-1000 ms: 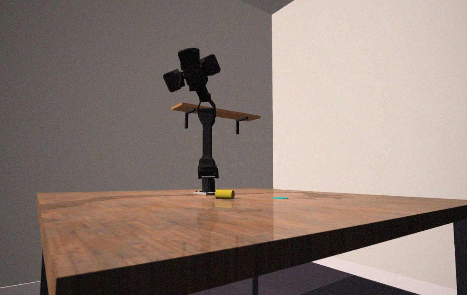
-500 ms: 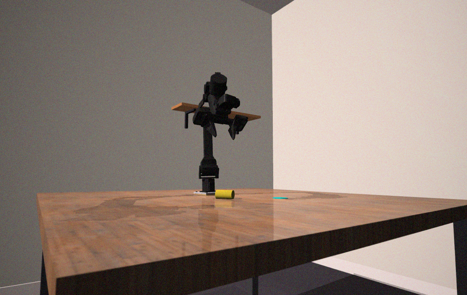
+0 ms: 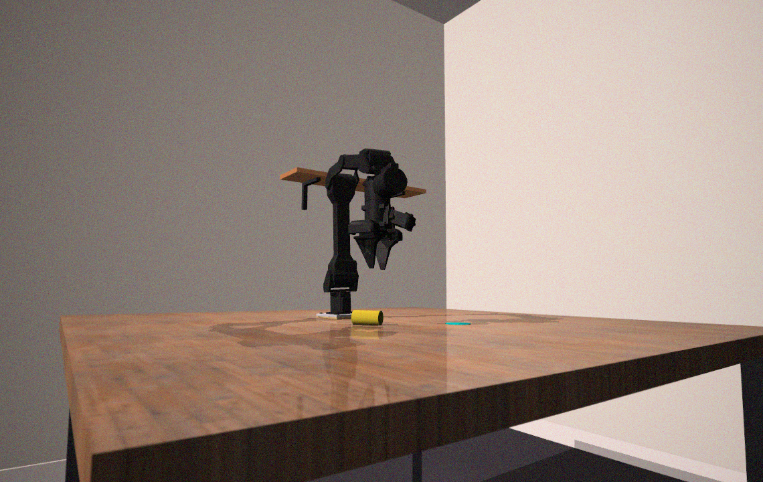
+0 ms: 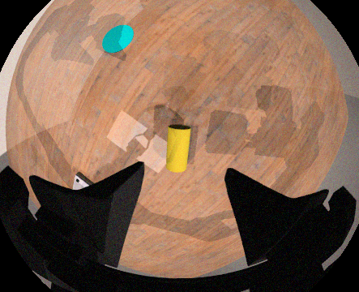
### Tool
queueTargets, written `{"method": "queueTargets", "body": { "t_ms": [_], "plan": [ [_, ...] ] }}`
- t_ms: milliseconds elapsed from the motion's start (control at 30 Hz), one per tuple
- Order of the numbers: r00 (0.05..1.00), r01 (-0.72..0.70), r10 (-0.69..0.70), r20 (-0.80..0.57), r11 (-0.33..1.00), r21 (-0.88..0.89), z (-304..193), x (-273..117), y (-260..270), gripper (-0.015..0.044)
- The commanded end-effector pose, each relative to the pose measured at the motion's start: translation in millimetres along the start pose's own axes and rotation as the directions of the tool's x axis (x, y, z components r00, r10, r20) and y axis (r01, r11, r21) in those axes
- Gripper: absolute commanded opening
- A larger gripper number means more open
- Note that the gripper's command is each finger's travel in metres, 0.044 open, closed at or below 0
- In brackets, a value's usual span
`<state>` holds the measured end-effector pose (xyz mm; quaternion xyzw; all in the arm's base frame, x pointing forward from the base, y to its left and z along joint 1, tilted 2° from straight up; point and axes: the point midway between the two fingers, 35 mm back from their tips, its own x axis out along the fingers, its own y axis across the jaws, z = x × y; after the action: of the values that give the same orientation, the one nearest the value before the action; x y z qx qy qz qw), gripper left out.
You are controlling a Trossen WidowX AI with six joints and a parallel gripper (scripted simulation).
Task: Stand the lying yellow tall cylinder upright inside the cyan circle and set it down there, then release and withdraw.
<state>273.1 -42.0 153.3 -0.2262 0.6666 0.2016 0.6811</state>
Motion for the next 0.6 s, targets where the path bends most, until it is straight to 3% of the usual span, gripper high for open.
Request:
{"method": "queueTargets", "body": {
  "t_ms": [0, 100, 333, 467, 567],
  "plan": [
    [1.0, -0.008, 0.007, -0.021, 1.0, -0.02, -3.2, 1.6, 2.4, 0.0309],
    [1.0, -0.008, 0.007, -0.021, 1.0, -0.02, -1.2, 19.5, 0.2, 0.0309],
    [1.0, -0.008, 0.007, -0.021, 1.0, -0.02, -4.4, 104.7, 2.1, 0.0309],
    [1.0, -0.008, 0.007, -0.021, 1.0, -0.02, -5.8, 112.0, 3.3, 0.0309],
    [1.0, -0.008, 0.007, -0.021, 1.0, -0.02, -5.8, 112.0, 3.3, 0.0231]
  ]
}}
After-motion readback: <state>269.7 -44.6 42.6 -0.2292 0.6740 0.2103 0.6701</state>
